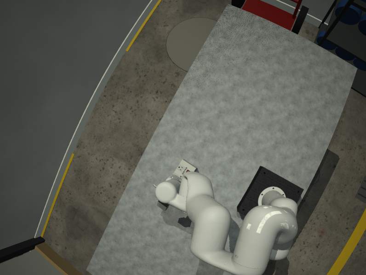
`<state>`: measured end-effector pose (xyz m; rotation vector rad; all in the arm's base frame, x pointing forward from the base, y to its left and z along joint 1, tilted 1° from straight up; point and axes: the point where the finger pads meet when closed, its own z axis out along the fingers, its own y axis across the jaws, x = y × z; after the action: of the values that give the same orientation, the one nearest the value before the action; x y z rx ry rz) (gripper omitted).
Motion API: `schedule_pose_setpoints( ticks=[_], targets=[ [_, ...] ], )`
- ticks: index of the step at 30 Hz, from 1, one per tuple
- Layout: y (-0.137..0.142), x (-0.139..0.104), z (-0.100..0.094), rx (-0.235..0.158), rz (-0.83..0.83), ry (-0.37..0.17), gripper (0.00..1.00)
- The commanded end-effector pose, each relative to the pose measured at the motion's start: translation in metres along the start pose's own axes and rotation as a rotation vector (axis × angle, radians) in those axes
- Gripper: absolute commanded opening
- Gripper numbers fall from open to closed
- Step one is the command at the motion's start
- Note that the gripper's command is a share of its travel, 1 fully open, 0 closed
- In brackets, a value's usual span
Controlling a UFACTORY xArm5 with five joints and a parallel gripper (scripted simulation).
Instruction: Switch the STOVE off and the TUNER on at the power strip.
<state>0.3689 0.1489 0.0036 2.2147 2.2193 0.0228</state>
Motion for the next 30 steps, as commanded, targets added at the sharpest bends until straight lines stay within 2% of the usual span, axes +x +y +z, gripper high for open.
schedule_pose_setpoints(
  ticks=[1,6,7,16,28,30],
  targets=[
    [0.001,0.001,-0.001,-0.003,0.0,0.001,0.0],
    [0.001,0.001,-0.001,-0.003,0.0,0.001,0.0],
    [0.001,0.001,-0.001,-0.003,0.0,0.001,1.0],
    [0.001,0.001,-0.013,-0.003,0.0,0.001,1.0],
    [0.001,0.0,-0.079,-0.003,0.0,0.001,1.0],
    [0.001,0.0,-0.083,-0.003,0.0,0.001,1.0]
  ],
)
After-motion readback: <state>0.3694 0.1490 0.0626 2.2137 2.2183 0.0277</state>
